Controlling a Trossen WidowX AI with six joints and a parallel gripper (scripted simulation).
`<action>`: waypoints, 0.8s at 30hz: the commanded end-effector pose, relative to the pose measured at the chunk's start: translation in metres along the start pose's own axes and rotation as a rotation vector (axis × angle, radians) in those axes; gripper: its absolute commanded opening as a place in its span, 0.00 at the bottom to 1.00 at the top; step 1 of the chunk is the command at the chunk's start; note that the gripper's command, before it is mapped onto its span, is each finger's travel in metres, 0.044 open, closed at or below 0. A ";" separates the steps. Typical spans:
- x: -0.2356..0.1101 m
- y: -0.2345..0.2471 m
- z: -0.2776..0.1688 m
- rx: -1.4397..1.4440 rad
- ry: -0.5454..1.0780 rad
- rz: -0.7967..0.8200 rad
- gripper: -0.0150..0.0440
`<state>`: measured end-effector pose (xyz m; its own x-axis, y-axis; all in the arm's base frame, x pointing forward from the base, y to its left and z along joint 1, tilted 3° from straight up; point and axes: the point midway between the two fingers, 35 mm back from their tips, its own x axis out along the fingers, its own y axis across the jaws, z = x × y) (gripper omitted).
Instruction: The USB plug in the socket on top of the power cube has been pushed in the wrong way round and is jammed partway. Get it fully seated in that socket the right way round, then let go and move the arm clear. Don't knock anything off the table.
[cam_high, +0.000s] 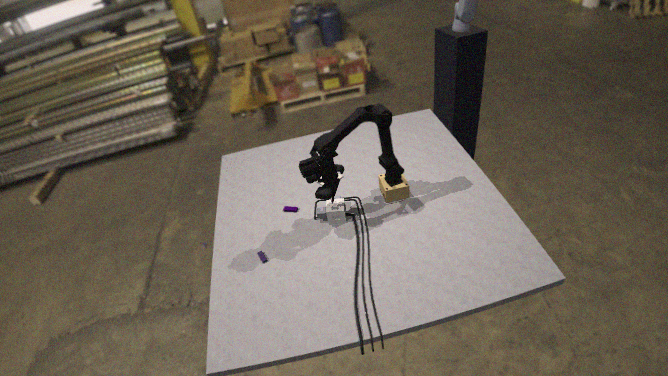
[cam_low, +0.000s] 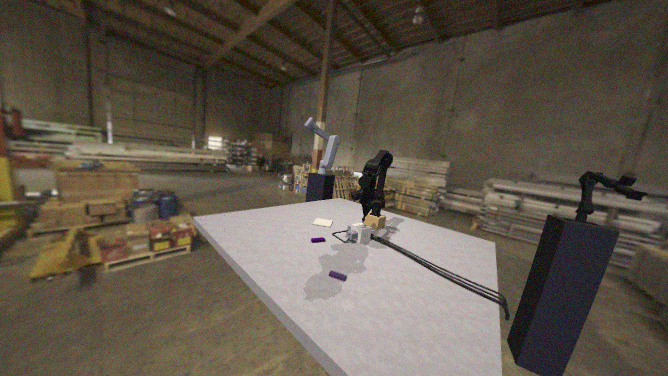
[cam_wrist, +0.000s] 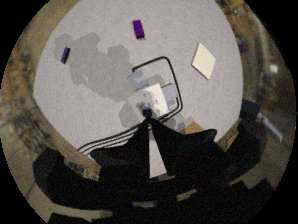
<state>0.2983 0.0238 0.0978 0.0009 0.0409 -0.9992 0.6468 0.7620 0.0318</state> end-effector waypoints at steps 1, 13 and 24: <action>0.000 0.000 0.000 0.101 0.001 -0.001 0.25; 0.000 0.000 0.000 0.415 0.001 -0.001 0.25; 0.000 0.000 0.000 0.703 0.001 -0.001 0.25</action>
<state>0.2983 0.0238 0.0978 0.0008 0.0409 -0.9992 0.9716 0.2363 0.0105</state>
